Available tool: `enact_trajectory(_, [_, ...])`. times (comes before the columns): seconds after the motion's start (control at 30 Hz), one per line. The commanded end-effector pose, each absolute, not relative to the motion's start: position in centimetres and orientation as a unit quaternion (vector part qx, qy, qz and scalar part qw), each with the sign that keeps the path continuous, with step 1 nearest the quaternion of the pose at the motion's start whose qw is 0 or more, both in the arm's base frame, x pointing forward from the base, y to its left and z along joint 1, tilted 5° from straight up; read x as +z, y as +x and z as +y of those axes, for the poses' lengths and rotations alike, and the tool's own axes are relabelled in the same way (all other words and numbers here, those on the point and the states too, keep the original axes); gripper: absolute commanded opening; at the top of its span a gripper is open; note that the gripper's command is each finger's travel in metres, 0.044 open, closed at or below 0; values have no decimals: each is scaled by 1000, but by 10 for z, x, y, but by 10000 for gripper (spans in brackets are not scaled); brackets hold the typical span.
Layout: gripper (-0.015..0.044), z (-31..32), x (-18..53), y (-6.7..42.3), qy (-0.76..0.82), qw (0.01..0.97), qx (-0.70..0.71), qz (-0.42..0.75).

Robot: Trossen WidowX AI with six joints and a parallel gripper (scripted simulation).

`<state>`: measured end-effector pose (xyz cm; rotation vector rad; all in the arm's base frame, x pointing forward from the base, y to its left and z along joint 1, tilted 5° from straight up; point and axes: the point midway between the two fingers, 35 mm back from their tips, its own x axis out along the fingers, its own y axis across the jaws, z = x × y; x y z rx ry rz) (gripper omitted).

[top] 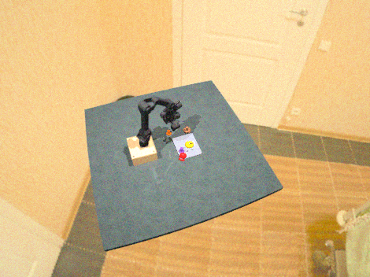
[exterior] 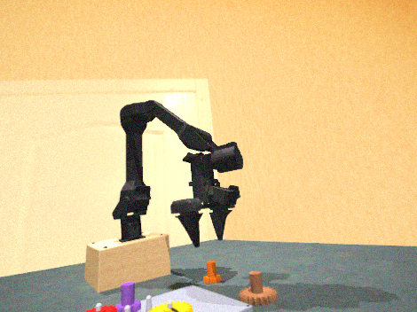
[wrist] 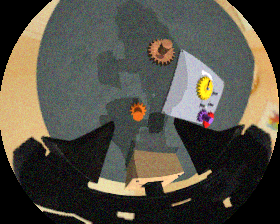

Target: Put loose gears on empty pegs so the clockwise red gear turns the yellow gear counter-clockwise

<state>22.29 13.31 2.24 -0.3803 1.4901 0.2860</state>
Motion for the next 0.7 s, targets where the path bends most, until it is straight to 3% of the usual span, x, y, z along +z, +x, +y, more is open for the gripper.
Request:
enact_trajectory(0.0, [440, 140, 18, 212, -154, 710, 105, 679])
enact_trajectory(0.67, [440, 137, -10, 211, -154, 710, 105, 679])
